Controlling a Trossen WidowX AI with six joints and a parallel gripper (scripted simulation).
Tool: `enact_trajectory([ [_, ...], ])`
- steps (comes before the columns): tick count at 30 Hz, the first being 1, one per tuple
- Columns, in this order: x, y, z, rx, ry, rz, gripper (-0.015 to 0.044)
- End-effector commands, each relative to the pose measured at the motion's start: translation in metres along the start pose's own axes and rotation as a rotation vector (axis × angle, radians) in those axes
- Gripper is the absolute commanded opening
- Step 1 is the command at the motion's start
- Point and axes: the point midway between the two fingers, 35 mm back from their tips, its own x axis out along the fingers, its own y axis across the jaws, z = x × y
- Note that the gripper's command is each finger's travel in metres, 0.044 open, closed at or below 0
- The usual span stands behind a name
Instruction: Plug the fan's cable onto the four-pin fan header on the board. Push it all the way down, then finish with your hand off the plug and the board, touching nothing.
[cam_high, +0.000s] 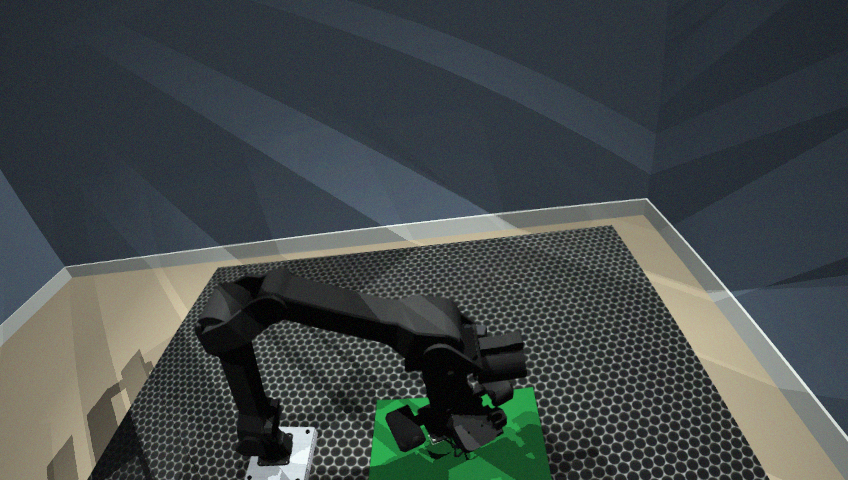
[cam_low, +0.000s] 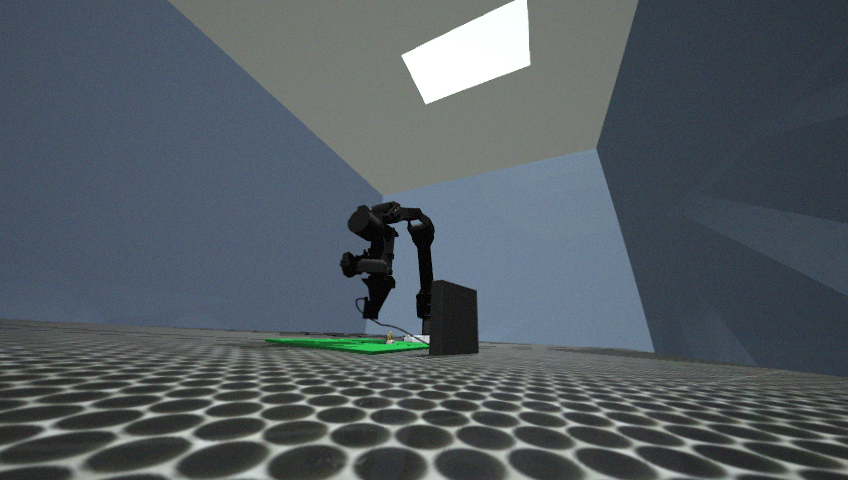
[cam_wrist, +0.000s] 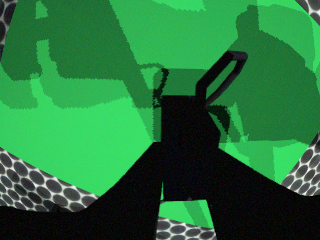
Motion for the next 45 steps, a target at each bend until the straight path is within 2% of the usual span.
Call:
enact_trajectory([
  [1,0.0,-0.002,-0.003,-0.123,-0.004,0.0,0.0],
  [36,0.001,-0.014,-0.035,-1.342,-0.001,-0.001,0.0],
  [45,0.002,-0.016,-0.039,-1.499,0.0,-0.001,0.0],
])
